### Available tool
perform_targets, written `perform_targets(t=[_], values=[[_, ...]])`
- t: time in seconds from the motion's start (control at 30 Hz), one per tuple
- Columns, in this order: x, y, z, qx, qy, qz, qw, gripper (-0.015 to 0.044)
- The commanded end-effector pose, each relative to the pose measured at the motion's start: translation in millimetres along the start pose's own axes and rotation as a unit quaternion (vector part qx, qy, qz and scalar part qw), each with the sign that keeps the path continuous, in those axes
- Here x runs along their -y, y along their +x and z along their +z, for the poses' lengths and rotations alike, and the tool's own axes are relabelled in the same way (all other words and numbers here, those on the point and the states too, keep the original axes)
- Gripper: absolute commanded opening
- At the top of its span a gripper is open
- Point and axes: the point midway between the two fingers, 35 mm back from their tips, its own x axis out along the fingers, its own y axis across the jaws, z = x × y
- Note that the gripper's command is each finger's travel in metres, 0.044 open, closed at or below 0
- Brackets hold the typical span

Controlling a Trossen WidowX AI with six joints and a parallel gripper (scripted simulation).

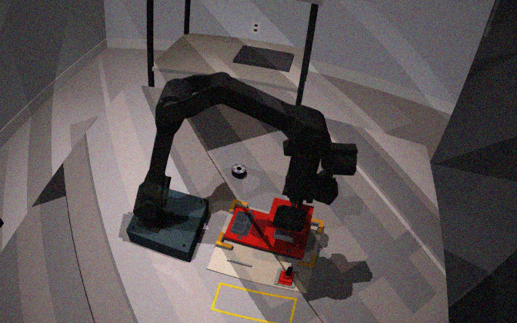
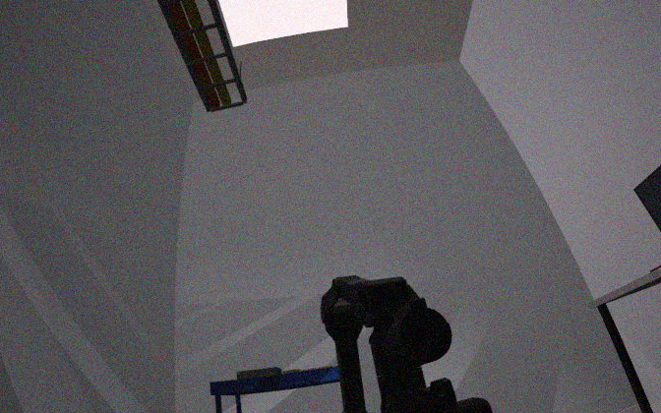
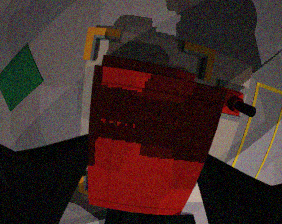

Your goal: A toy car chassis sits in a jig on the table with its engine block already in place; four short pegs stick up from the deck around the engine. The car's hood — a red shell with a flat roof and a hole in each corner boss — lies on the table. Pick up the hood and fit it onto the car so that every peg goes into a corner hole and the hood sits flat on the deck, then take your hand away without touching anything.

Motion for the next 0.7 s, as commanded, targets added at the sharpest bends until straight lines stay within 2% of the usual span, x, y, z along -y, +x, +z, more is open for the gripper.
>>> perform_targets(t=[0.0, 0.2, 0.47, 0.67], values=[[-5, 0, -2, 0.0, 0.015, -0.002, 1.0, 0.0], [-3, 10, -1, 0.0, 0.015, -0.002, 1.0, 0.0], [-6, 47, -2, 0.0, 0.015, -0.001, 1.0, 0.0], [-6, 50, -1, 0.0, 0.015, -0.001, 1.0, 0.0]])
